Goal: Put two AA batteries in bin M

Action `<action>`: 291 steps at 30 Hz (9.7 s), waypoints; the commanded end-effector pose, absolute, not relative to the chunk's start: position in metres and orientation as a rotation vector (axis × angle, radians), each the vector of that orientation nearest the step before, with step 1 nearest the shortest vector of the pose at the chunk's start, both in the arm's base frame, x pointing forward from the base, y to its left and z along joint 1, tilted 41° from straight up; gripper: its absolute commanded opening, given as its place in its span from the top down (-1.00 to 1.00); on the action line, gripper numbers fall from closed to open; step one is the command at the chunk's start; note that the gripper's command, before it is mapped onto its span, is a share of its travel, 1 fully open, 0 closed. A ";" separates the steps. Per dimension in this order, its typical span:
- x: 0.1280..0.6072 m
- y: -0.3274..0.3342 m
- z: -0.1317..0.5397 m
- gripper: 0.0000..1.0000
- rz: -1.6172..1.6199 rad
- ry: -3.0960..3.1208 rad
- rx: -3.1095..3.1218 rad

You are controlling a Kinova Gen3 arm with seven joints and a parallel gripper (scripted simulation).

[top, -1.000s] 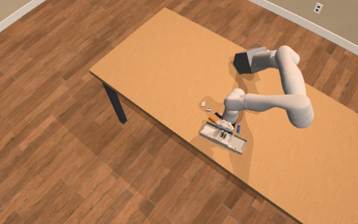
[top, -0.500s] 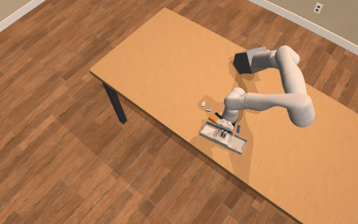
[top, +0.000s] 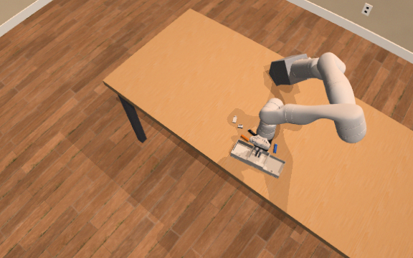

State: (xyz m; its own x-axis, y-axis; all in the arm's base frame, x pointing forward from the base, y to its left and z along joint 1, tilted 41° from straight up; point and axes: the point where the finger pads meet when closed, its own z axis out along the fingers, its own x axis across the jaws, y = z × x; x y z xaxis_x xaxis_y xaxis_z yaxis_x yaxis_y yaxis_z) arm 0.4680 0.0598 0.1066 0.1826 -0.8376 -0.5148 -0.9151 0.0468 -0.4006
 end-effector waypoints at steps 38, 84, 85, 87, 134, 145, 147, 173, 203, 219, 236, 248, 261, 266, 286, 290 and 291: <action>0.436 0.112 0.175 0.39 0.146 1.655 -1.791; 0.458 0.144 0.131 0.39 0.146 1.653 -1.785; 0.458 0.144 0.131 0.39 0.146 1.653 -1.785; 0.458 0.144 0.131 0.39 0.146 1.653 -1.785; 0.450 0.132 0.146 0.39 0.152 1.657 -1.779; 0.445 0.124 0.157 0.39 0.152 1.657 -1.779; 0.442 0.120 0.163 0.39 0.151 1.657 -1.779; 0.400 0.055 0.253 0.39 0.148 1.657 -1.781; 0.369 0.078 0.170 -0.21 0.016 1.361 -2.003; 0.356 0.087 0.119 -0.21 0.011 1.366 -2.001; 0.360 0.089 0.122 -0.21 0.012 1.368 -2.012; 0.360 0.090 0.124 -0.21 0.011 1.366 -2.007; 0.361 0.090 0.124 -0.21 0.011 1.366 -2.007; 0.361 0.090 0.124 -0.21 0.011 1.366 -2.007; 0.382 0.126 0.076 -0.21 0.009 1.355 -2.006; 0.381 0.125 0.075 -0.21 0.009 1.358 -2.006; 0.381 0.124 0.075 -0.21 0.007 1.361 -2.007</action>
